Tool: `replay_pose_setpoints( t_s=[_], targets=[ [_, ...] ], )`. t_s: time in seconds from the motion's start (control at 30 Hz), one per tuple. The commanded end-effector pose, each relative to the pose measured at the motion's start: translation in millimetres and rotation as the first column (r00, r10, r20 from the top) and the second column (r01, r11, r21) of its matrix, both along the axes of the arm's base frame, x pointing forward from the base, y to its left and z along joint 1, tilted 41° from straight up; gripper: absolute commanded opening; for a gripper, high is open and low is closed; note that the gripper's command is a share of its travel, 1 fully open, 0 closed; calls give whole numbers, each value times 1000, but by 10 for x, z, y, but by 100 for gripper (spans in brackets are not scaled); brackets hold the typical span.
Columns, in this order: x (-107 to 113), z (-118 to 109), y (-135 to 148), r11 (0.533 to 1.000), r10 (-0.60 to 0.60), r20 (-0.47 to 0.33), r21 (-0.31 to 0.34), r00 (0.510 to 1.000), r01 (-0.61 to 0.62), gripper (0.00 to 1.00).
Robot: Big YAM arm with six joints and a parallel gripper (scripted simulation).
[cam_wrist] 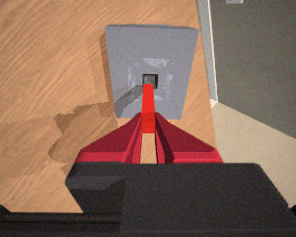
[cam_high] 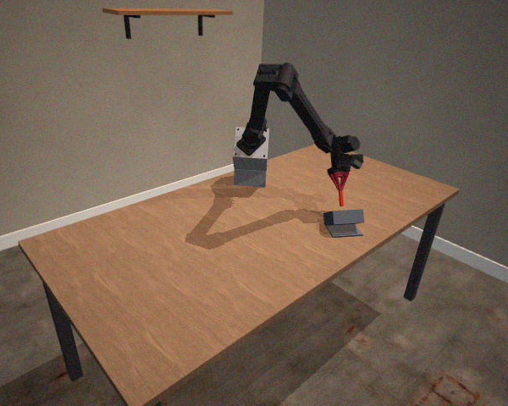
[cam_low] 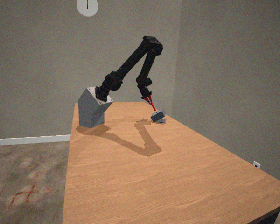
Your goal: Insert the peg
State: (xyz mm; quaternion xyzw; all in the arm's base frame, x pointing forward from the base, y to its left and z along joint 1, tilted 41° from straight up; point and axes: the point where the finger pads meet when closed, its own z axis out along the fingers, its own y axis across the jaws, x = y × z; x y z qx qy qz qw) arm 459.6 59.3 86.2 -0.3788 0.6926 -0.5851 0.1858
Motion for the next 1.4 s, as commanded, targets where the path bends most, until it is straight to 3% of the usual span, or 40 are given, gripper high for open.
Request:
replay_pose_setpoints(
  t_s=[0.0,1.37],
  targets=[
    [-2,80,75,1000,5,30,23,1000,-6,0],
    [9,178,163,1000,6,30,23,1000,-6,0]
  ],
)
